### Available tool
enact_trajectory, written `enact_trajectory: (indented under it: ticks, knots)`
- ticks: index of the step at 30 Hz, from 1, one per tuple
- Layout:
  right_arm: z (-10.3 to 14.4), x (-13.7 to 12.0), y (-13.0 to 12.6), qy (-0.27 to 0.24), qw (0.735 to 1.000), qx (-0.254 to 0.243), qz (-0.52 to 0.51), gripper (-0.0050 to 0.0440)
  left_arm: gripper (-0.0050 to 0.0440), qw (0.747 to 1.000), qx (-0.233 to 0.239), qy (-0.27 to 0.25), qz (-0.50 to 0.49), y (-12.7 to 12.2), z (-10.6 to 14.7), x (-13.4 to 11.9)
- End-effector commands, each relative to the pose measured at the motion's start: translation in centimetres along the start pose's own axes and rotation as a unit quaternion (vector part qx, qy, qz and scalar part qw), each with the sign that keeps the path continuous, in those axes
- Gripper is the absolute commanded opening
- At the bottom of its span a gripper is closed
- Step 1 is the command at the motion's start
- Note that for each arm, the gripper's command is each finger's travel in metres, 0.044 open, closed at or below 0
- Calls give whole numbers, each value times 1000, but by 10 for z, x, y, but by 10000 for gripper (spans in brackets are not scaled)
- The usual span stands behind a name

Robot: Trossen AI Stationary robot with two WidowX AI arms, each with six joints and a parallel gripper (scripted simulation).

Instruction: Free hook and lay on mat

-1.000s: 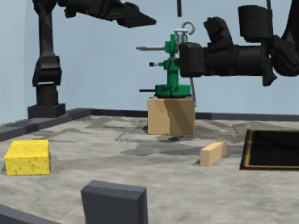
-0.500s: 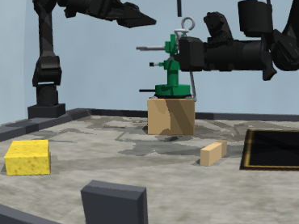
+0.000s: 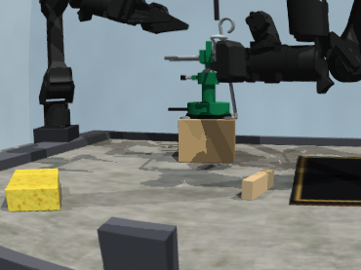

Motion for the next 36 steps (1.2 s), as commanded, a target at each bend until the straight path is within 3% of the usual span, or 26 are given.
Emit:
enact_trajectory:
  ticks: [1,36]
  knots:
    - [-4,17,3,-21,1000,3,-11,0,440,1000,1,-13,6,2,4,9]
    - [-18,18,-1,-21,1000,3,-10,0,440,1000,1,-13,6,2,4,9]
Point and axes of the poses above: on each arm, the point midway between the two fingers, 35 mm back from their tips, its own z axis back along the fingers, its own y axis across the jaws, x = y × z, the point moved 5 cm from there along z, back along the fingers, and after that the axes turned 8 degrees about -z, right-handed, at the moved point
